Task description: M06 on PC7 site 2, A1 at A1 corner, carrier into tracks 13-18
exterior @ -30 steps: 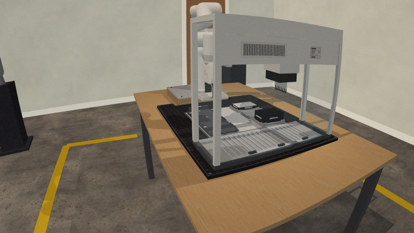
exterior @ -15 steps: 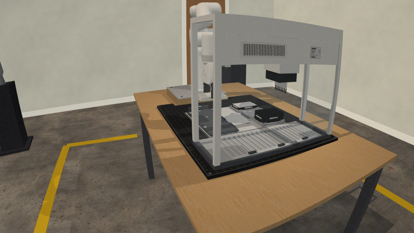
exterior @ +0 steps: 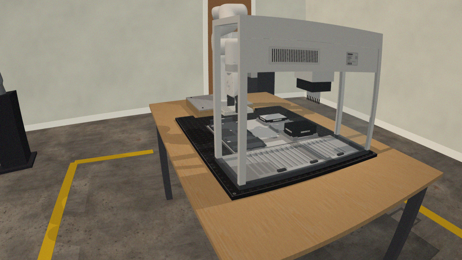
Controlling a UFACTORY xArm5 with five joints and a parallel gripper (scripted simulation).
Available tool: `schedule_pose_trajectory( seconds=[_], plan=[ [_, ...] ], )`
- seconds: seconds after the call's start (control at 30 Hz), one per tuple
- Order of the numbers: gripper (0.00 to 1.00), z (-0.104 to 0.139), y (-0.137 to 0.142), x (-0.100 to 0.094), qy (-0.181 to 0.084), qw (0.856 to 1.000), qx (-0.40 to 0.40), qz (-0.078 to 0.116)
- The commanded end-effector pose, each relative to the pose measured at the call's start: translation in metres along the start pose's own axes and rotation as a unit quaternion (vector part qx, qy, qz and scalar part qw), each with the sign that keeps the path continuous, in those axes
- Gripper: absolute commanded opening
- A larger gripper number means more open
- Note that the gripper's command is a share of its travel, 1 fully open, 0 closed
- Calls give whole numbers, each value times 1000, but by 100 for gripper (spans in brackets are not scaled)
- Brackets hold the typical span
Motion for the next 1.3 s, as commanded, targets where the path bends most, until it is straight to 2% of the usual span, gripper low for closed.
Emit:
schedule_pose_trajectory(
  seconds=[0.0,1.27],
  plan=[
    [0,1,1,5,-1,1000,0,2],
    [0,1,1,58,-1,1000,0,2]
  ],
)
Point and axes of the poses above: the point where the finger pads meet when closed, its own x axis out along the fingers, its own y axis across the jaws, z = x × y, the point moved 4 cm from there along -x, back along the fingers, and after that the axes turned 14 degrees about -x, right-handed, at the moved point
